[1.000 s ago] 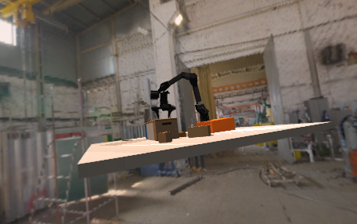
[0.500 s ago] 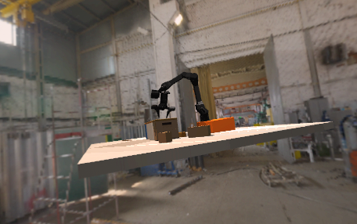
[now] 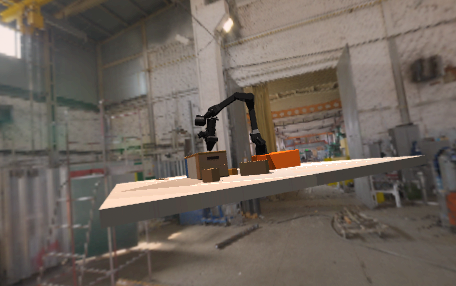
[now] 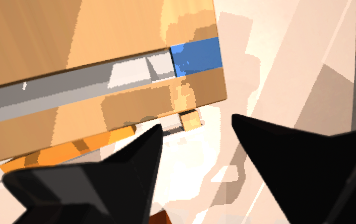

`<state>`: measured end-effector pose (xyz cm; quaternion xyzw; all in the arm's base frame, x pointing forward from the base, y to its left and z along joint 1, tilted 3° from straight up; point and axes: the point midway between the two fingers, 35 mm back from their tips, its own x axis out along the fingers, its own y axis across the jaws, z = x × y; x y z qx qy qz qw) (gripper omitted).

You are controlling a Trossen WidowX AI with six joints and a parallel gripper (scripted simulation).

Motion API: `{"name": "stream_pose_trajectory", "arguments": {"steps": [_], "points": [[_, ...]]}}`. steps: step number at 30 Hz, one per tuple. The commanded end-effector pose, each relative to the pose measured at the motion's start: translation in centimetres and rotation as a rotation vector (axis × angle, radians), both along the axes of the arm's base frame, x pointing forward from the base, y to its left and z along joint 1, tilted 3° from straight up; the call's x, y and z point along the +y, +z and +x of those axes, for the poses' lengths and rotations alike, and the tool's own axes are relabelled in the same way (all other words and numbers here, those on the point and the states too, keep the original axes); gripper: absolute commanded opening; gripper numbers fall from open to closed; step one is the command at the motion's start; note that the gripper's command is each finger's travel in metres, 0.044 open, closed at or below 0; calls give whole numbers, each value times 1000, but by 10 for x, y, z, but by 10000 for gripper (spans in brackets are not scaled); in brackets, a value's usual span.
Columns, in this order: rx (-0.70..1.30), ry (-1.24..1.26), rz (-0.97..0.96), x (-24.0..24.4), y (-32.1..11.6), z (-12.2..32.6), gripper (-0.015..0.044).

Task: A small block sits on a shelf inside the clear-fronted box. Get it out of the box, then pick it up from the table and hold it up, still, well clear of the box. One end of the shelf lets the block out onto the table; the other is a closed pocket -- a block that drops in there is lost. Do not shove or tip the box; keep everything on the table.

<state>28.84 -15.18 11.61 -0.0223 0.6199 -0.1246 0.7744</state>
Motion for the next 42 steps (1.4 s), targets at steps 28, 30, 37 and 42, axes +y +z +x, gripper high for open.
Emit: {"name": "stream_pose_trajectory", "arguments": {"steps": [28,30,37,42], "points": [[-407,-2814,1040,-28,5,-38,285],[-398,-2896,1068,-28,5,-38,285],[-397,-2902,1070,-28,5,-38,285],[-397,-2902,1070,-28,5,-38,285]]}}
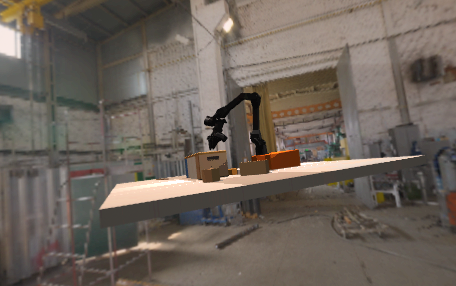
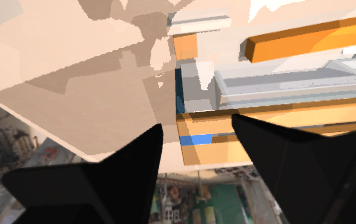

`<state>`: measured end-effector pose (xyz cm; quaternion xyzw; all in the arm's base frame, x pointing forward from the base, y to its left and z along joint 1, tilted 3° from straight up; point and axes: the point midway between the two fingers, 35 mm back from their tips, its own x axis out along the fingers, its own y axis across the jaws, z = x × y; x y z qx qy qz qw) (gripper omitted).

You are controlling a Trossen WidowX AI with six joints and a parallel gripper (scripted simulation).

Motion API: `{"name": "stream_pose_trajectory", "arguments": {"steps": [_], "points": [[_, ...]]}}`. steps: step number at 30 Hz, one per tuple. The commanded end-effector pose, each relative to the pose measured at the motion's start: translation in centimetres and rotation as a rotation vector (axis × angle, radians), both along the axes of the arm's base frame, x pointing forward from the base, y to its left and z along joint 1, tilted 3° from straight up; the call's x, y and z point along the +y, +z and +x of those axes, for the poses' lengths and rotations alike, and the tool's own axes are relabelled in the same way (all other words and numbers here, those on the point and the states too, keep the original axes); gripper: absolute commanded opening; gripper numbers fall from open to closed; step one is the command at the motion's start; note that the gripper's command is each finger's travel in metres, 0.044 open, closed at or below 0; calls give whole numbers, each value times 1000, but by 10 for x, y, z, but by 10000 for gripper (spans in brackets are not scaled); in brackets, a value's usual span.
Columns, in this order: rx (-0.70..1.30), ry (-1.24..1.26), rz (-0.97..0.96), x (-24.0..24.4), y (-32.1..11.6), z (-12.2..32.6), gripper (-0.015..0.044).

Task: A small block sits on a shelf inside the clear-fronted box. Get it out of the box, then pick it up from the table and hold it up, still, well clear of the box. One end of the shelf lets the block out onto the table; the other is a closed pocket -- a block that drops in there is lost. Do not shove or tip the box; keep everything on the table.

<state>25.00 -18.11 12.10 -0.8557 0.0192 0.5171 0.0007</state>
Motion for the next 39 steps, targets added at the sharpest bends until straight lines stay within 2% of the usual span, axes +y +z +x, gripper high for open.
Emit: {"name": "stream_pose_trajectory", "arguments": {"steps": [1,4,10,39], "points": [[-12,-35,25,1,0,0,285],[-12,-35,25,-1,-10,2,285],[-12,-35,25,-1,-92,6,285],[-12,-35,26,-1,-129,10,285]]}}
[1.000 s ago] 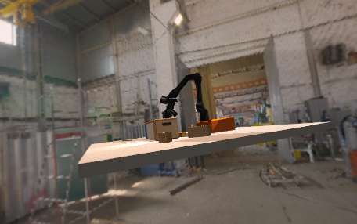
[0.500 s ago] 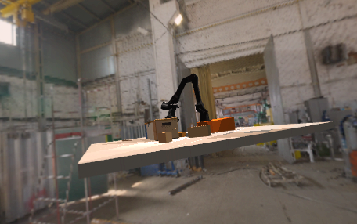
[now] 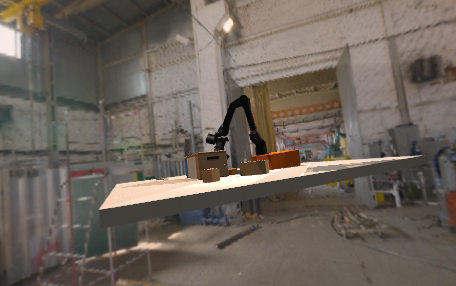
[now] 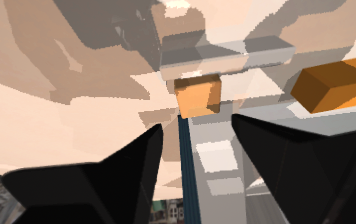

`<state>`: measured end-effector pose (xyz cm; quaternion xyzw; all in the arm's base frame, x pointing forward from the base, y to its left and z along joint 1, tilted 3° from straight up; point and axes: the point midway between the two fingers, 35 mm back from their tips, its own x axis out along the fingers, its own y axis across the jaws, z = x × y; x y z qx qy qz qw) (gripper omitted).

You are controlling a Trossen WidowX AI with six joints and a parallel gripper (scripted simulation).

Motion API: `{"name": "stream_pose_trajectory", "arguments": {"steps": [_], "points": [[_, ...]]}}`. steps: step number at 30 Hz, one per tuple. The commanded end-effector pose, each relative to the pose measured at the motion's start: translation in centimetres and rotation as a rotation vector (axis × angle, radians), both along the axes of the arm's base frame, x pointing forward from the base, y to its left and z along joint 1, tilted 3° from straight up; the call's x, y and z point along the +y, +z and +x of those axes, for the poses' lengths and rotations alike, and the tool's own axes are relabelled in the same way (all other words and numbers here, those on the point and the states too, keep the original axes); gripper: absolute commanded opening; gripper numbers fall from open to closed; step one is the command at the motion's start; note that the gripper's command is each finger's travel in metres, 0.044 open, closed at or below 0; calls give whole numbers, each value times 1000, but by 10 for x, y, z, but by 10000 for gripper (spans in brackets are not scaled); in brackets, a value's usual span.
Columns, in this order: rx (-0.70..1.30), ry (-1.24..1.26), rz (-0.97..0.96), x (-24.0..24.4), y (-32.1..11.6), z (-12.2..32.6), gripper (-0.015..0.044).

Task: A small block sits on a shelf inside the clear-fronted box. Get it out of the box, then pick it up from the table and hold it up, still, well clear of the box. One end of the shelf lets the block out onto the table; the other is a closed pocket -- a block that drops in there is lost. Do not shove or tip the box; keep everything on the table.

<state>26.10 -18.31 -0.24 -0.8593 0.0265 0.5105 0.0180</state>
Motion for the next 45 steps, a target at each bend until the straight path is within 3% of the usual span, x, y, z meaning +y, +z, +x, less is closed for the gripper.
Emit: {"name": "stream_pose_trajectory", "arguments": {"steps": [1,18,25,28,31,45], "points": [[4,-5,4,1,-7,-1,285],[4,-5,5,4,-31,0,285],[4,-5,5,4,-31,0,101],[4,-5,5,4,-31,0,81],[4,-4,5,3,-24,0,3],[1,1,5,4,32,-4,0]]}}
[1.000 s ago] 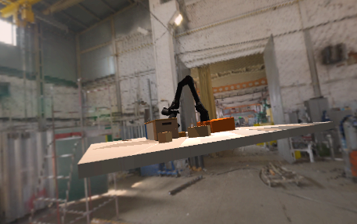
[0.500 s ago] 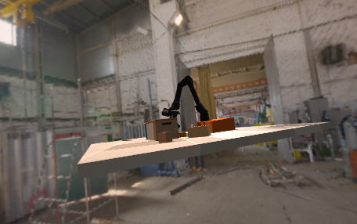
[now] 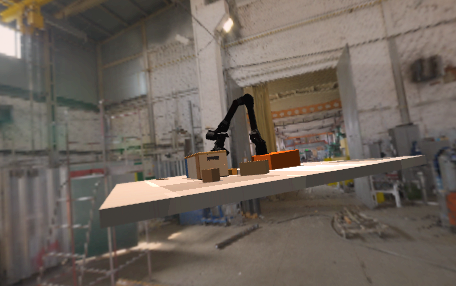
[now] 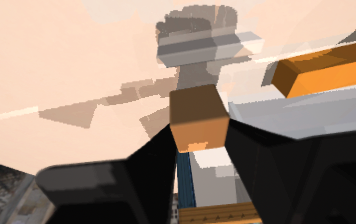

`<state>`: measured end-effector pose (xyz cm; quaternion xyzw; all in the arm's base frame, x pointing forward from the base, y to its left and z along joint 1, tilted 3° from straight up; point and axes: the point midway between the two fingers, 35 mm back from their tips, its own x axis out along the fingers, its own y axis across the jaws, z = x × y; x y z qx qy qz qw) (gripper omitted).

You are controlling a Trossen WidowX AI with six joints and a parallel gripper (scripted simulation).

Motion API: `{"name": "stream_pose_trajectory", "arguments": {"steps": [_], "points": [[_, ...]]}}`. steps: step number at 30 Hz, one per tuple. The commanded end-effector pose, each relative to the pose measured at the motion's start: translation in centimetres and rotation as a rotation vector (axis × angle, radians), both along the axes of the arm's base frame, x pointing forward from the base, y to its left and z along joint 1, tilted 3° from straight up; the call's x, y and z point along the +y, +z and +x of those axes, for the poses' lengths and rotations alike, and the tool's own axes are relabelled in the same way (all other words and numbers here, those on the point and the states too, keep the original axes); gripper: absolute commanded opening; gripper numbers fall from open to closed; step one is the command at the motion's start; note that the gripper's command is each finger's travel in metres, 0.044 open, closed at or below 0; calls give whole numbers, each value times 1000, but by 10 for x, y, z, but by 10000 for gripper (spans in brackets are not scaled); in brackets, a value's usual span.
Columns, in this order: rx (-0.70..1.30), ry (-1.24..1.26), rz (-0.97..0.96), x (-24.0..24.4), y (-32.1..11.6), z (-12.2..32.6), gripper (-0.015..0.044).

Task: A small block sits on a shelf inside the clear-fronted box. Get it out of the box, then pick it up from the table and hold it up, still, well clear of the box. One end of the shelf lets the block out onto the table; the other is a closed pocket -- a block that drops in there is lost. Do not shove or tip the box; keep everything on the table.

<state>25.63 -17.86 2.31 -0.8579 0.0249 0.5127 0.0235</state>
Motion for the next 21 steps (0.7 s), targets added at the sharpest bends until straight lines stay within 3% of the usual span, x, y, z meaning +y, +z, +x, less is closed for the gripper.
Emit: {"name": "stream_pose_trajectory", "arguments": {"steps": [1,21], "points": [[-4,2,-6,-1,7,0,0],[-28,-278,-4,26,71,-18,0]]}}
